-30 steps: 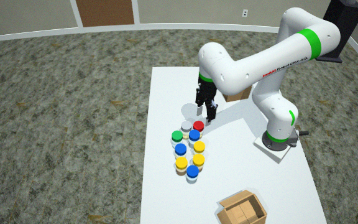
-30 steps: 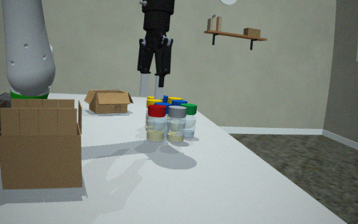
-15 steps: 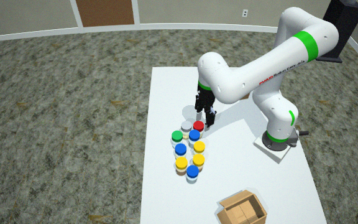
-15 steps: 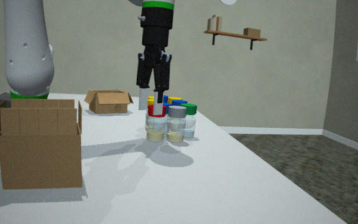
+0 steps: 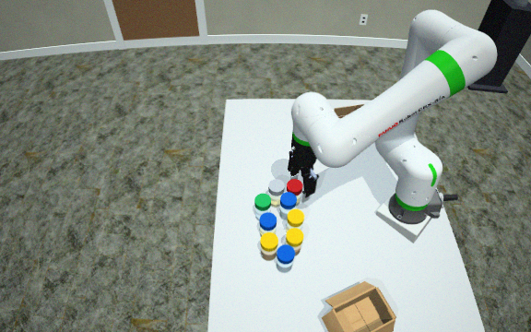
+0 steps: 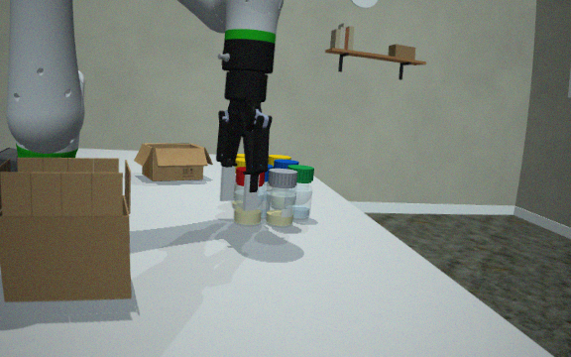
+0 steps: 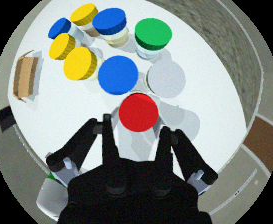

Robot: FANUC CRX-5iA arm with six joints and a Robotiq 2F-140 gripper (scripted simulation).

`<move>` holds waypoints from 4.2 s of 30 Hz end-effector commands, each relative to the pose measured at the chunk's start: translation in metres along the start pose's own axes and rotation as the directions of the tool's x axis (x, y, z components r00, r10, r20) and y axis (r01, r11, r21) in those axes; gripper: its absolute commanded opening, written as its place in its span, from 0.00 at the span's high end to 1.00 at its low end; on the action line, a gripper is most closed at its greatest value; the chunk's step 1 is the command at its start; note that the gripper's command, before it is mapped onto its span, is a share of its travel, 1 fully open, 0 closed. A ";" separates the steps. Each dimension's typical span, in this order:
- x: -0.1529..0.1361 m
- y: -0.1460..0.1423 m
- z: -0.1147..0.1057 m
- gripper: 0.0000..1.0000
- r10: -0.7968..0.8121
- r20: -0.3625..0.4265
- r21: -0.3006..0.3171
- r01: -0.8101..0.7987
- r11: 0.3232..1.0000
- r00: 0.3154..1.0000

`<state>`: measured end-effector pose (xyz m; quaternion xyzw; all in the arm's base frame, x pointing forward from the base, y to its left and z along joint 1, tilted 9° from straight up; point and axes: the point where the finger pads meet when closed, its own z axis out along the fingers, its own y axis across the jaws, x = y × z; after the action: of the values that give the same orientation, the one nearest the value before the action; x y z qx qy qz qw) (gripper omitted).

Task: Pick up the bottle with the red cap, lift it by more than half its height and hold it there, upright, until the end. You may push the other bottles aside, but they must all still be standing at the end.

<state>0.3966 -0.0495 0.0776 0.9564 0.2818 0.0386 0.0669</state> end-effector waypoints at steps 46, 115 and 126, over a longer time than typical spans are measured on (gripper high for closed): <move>0.025 0.000 0.021 0.49 0.000 -0.001 -0.001 0.000 1.000 1.000; 0.025 0.000 -0.026 0.90 0.000 -0.001 -0.001 0.000 1.000 1.000; 0.025 0.000 -0.026 0.90 0.000 -0.001 -0.001 0.000 1.000 1.000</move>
<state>0.4145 -0.0336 0.1040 0.9563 0.2819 0.0390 0.0671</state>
